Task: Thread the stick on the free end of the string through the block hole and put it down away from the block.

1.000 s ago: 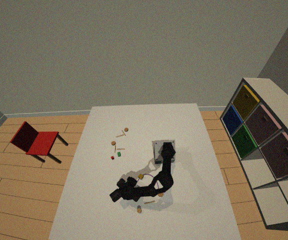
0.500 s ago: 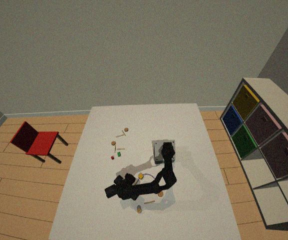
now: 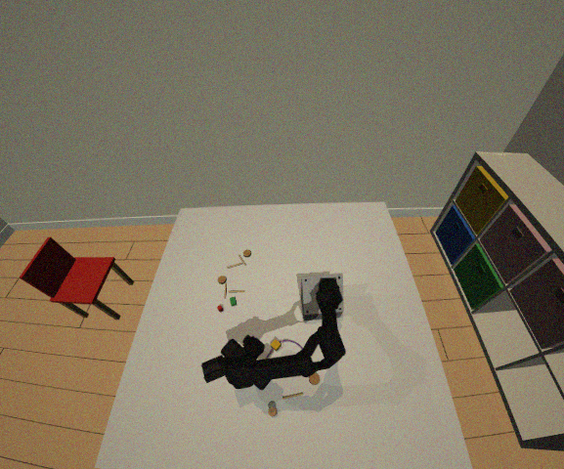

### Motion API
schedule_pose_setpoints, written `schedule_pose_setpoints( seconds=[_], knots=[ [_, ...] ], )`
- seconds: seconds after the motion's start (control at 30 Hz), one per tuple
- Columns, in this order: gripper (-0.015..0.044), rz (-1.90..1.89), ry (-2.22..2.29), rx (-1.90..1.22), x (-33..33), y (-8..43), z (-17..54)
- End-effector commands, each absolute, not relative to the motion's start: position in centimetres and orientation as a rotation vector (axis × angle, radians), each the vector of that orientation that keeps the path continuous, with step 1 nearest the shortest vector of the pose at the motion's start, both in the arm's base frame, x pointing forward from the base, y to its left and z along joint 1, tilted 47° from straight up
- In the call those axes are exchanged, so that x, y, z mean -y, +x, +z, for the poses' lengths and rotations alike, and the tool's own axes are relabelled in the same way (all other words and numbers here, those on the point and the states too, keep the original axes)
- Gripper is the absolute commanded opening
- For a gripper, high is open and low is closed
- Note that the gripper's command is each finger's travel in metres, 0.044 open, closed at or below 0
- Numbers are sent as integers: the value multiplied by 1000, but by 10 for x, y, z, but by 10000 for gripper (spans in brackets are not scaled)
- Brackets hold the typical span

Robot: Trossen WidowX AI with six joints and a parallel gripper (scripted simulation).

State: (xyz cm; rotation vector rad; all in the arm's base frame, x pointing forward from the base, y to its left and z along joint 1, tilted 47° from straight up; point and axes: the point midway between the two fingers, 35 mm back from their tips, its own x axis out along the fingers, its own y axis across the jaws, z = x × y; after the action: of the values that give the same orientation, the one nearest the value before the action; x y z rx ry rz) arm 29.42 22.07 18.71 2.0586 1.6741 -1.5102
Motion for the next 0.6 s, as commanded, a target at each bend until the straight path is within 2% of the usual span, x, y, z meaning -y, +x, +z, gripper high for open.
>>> schedule_pose_setpoints(
  seconds=[0.0,0.57],
  knots=[
    [440,-1486,2059,-1684,-221,293,193],
    [440,-1508,2055,-1677,-221,293,188]
  ],
)
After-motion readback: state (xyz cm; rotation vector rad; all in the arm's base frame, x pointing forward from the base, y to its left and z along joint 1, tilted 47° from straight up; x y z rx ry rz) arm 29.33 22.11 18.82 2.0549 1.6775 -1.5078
